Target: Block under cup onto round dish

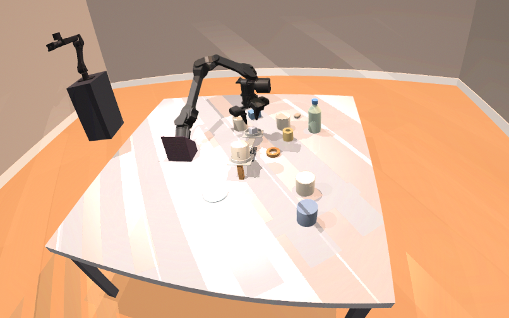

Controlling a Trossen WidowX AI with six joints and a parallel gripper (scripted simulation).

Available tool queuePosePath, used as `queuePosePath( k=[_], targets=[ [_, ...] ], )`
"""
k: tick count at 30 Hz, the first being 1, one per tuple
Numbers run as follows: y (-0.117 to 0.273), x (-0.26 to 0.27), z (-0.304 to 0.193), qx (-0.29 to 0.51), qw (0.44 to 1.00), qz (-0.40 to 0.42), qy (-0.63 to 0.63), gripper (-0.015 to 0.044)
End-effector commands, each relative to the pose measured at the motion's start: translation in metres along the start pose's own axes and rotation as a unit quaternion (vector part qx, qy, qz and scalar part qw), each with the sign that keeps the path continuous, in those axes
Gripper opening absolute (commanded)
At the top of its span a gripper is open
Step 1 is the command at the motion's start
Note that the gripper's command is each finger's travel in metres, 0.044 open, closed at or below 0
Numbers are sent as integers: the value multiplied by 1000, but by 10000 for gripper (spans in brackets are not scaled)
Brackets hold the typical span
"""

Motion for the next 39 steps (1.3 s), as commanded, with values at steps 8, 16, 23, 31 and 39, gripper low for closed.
queuePosePath(
  k=[8,16,23,31,39],
  targets=[
    [-16,1,3,5,1000,1,13,260],
    [-27,1,3,4,1000,1,13,260],
    [-39,1,3,4,1000,1,13,260],
    [-51,1,2,5,1000,1,13,260],
    [-52,1,2,5,1000,2,13,142]
  ],
)
Point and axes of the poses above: the point midway between the two fingers, 35 mm back from their tips, its own y axis back along the fingers, its own x axis across the jaws, z = x × y, the point moved 6 cm from there along y, back along the fingers, and after that the axes turned 14 degrees about -y, right-handed, at the moved point
